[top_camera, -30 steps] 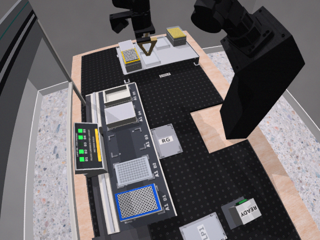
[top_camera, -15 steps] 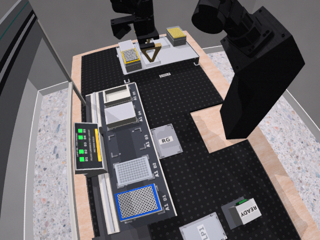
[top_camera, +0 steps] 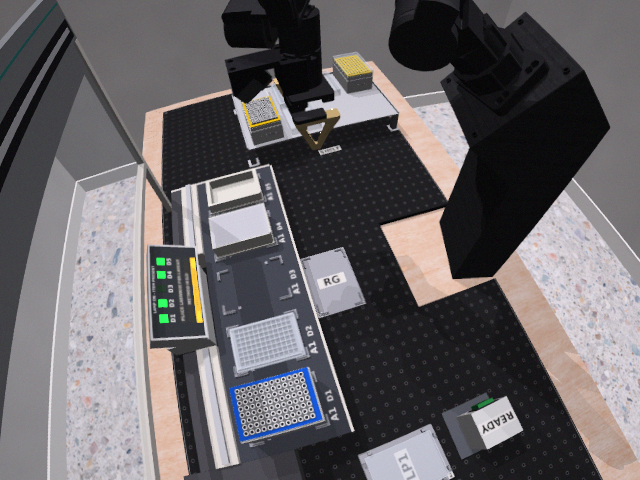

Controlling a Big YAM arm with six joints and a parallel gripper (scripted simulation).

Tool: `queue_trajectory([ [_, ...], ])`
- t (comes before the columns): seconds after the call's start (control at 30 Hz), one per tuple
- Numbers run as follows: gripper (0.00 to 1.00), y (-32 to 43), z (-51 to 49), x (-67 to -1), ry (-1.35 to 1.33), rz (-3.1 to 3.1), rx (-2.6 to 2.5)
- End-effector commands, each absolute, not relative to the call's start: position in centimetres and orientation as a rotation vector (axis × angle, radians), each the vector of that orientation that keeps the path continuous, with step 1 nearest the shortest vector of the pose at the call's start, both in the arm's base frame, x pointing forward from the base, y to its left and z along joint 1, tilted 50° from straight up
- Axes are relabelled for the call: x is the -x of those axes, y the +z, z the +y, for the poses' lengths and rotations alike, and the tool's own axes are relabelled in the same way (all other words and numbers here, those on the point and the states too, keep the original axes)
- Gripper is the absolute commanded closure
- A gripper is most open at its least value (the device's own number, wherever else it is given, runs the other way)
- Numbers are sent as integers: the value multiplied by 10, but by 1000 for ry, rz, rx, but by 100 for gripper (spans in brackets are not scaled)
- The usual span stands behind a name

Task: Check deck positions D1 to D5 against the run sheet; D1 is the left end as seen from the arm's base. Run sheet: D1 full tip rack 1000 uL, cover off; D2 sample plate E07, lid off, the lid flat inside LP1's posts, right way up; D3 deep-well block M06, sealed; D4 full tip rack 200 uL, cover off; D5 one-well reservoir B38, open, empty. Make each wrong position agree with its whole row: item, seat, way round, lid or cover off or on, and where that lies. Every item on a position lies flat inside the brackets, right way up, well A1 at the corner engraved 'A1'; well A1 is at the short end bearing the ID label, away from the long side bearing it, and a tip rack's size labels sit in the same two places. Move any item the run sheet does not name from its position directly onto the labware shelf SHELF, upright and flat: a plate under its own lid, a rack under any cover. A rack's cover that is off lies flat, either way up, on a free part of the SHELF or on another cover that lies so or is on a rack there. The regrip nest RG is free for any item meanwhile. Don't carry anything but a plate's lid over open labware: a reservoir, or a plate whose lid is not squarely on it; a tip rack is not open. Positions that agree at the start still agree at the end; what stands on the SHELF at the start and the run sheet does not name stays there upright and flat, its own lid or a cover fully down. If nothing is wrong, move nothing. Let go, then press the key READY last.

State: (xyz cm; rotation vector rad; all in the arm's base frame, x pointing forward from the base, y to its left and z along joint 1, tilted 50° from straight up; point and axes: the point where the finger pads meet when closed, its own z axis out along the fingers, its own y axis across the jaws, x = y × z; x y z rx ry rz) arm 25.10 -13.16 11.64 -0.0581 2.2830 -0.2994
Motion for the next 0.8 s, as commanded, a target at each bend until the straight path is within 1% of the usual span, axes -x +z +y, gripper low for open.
queue_trajectory([
  [0.0,0,122,-124,-252,-284,2271,18],
  [0.77,0,205,-115,-323,-286,2260,17],
])
